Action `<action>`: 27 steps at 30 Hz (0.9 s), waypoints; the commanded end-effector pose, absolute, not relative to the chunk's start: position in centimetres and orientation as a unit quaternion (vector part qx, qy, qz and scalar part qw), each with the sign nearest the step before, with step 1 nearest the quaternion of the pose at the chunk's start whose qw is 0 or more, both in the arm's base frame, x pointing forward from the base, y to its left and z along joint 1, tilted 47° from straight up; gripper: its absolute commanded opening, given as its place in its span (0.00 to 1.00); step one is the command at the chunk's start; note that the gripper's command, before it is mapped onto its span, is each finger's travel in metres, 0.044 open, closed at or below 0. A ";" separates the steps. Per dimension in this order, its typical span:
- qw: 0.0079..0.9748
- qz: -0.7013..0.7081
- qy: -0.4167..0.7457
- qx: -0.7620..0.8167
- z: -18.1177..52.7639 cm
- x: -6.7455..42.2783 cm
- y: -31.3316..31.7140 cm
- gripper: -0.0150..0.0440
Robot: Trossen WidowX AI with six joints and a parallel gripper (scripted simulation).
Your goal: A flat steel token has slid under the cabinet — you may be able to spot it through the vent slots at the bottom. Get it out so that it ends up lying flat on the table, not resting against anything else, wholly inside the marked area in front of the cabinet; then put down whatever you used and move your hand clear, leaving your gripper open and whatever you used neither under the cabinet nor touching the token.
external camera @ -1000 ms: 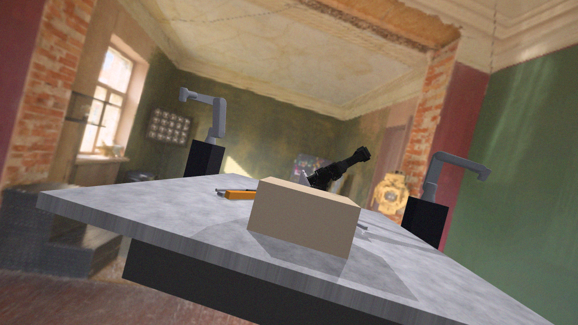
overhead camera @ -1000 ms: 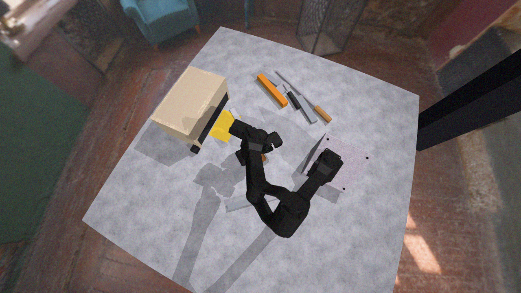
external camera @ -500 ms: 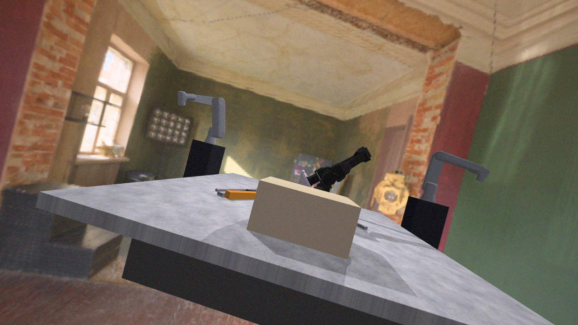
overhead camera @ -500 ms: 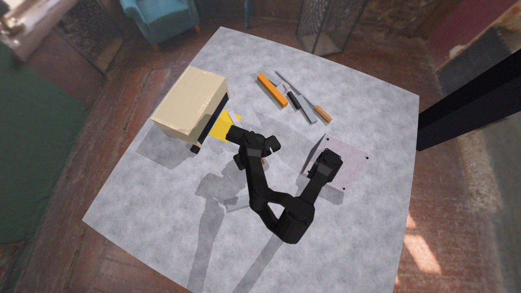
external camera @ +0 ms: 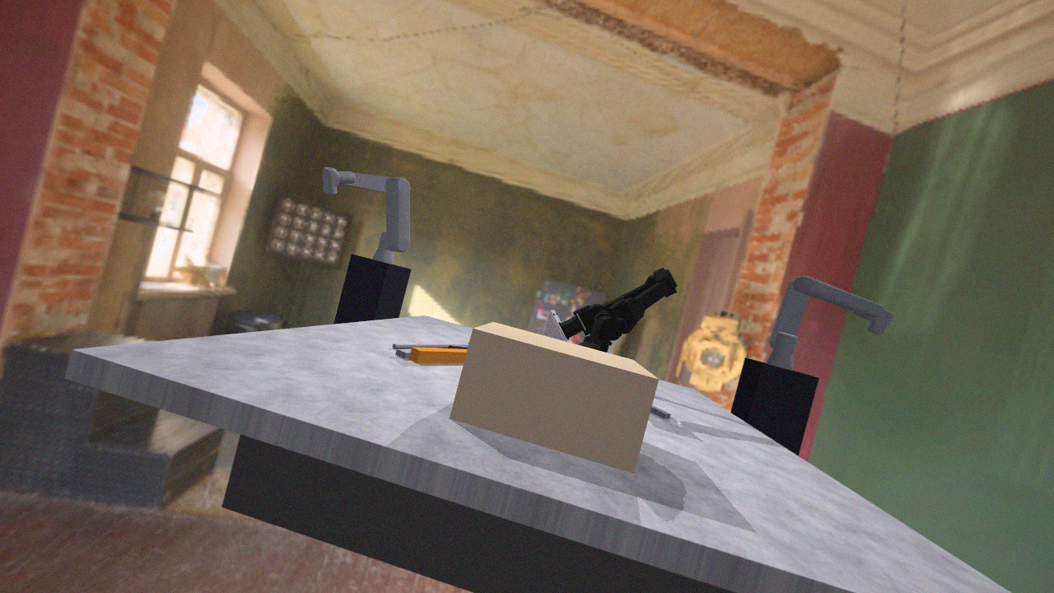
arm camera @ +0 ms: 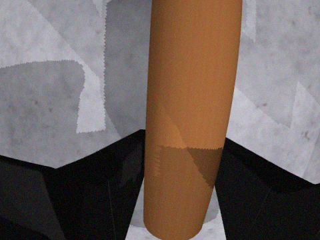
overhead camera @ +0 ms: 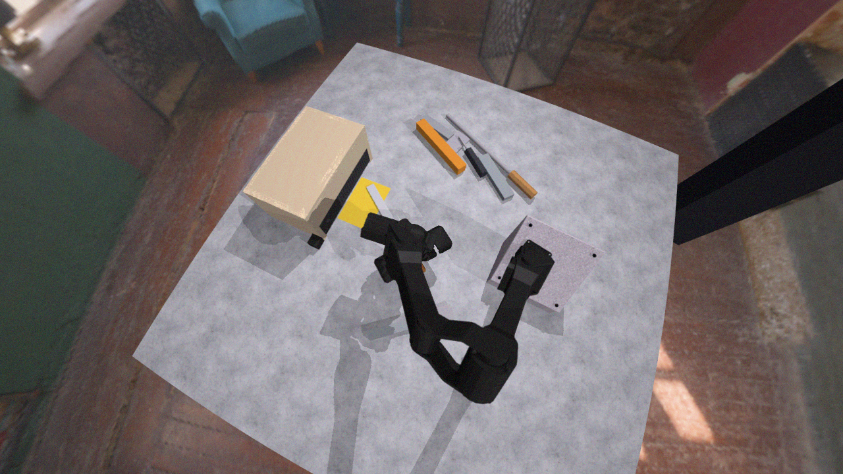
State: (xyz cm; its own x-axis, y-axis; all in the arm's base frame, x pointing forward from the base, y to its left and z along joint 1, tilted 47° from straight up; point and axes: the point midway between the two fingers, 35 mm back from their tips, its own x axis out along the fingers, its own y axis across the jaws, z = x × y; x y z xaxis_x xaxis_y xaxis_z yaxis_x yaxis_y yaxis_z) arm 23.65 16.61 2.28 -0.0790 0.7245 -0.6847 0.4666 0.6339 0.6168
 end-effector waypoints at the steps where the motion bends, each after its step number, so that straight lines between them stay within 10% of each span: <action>1: 0.542 0.124 0.722 0.411 3.0 23.6 17.1 0.25; 27: 0.541 0.125 0.722 0.412 5.7 22.8 19.5 0.25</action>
State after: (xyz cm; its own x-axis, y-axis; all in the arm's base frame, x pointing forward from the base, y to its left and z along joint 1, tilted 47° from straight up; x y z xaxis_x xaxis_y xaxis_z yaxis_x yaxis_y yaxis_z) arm 22.81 18.98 4.88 -0.0797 0.7234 -0.6858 0.4701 0.6340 0.6141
